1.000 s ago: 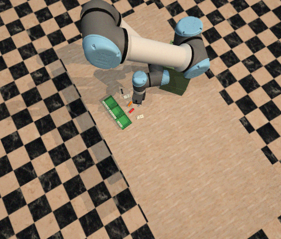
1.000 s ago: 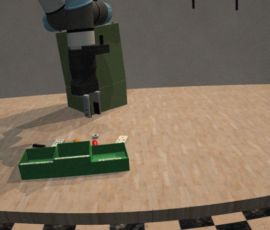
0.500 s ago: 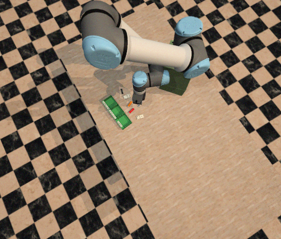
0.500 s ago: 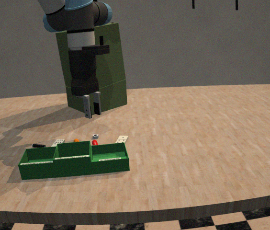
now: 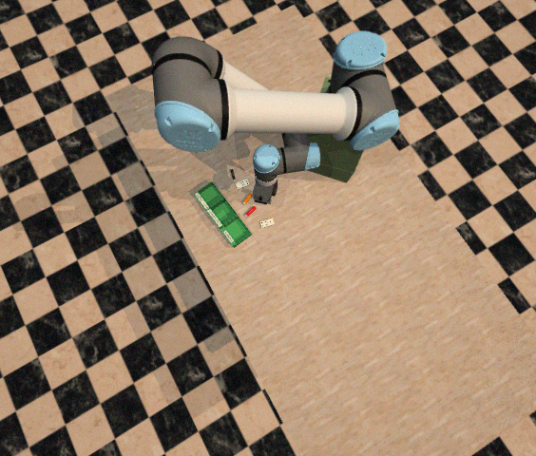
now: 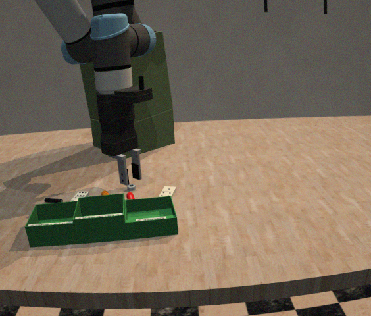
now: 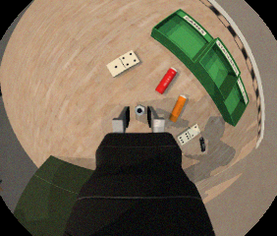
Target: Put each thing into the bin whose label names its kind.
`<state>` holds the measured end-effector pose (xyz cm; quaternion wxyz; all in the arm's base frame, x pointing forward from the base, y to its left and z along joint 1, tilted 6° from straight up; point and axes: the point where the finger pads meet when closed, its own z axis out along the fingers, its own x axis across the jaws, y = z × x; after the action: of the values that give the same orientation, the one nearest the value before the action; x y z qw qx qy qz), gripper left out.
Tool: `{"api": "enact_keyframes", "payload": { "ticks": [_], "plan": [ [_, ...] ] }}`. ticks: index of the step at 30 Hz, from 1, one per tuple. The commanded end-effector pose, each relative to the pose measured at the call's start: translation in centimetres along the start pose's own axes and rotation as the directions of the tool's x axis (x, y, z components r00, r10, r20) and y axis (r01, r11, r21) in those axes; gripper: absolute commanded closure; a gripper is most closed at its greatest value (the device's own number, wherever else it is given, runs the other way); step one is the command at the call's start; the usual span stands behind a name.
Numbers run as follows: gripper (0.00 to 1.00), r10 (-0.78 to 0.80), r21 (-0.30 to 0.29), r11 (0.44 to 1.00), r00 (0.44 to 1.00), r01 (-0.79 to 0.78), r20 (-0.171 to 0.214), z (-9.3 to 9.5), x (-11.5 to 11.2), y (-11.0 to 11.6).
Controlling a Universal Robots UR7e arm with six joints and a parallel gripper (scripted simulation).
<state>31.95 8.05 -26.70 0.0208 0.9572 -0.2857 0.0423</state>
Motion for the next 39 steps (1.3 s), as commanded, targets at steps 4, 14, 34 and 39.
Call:
{"api": "enact_keyframes", "payload": {
  "ticks": [4, 14, 34, 39],
  "plan": [
    [0.36, 0.0, 0.005, 1.0, 1.0, 0.0, -0.009, 0.8, 0.5, -0.2],
    [0.36, 0.0, 0.005, 1.0, 1.0, 0.0, -0.009, 1.7, 0.4, -0.2],
    [0.66, 0.0, 0.004, 1.0, 1.0, 0.0, -0.007, 1.6, 0.2, -0.1],
    [0.66, 0.0, 0.004, 1.0, 1.0, 0.0, -0.007, 1.6, 0.2, -0.1]
  ]
}}
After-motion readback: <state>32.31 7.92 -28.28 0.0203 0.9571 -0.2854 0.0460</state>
